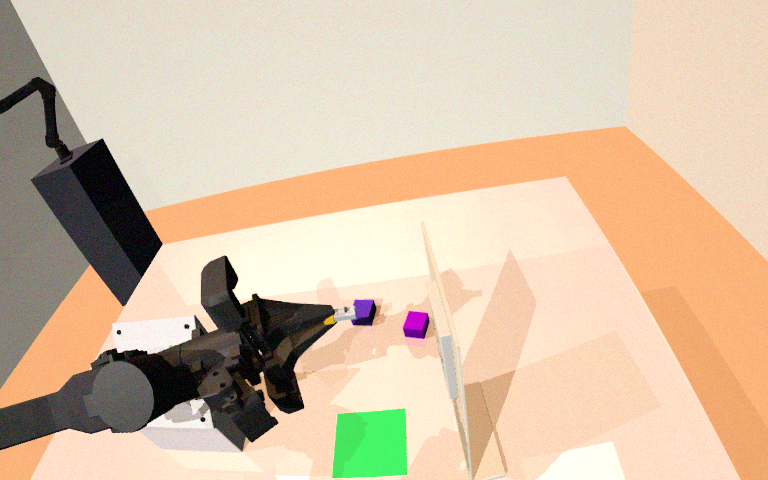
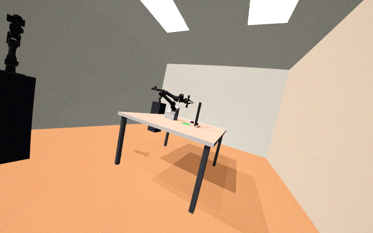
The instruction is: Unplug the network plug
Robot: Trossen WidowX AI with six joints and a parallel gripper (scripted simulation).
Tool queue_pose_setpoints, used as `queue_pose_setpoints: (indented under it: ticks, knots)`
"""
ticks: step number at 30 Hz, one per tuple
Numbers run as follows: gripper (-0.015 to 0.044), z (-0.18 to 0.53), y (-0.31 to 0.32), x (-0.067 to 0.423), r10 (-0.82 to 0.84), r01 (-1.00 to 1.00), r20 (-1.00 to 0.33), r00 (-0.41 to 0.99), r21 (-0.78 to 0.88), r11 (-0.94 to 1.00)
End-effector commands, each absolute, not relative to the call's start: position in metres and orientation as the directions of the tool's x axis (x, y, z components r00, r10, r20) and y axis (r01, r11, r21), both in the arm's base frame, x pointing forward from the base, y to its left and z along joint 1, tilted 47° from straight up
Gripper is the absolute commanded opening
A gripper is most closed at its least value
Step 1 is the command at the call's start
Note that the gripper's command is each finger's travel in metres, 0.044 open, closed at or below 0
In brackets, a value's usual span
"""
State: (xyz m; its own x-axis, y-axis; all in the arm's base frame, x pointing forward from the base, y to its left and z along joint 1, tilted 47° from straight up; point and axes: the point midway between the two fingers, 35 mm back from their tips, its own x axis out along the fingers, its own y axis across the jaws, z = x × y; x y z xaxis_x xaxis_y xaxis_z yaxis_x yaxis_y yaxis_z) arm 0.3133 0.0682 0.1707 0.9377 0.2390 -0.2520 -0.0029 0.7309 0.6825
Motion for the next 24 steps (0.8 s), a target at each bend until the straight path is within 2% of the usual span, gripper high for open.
queue_pose_setpoints:
  ticks: [1, 24]
  knots:
    - [0.0, 0.173, 0.069, 0.313, 0.227, 0.009, -0.252, 0.941, 0.687, 0.727]
    - [0.0, 0.104, 0.018, 0.332, -0.092, 0.365, -0.406, 0.909, 0.668, 0.648]
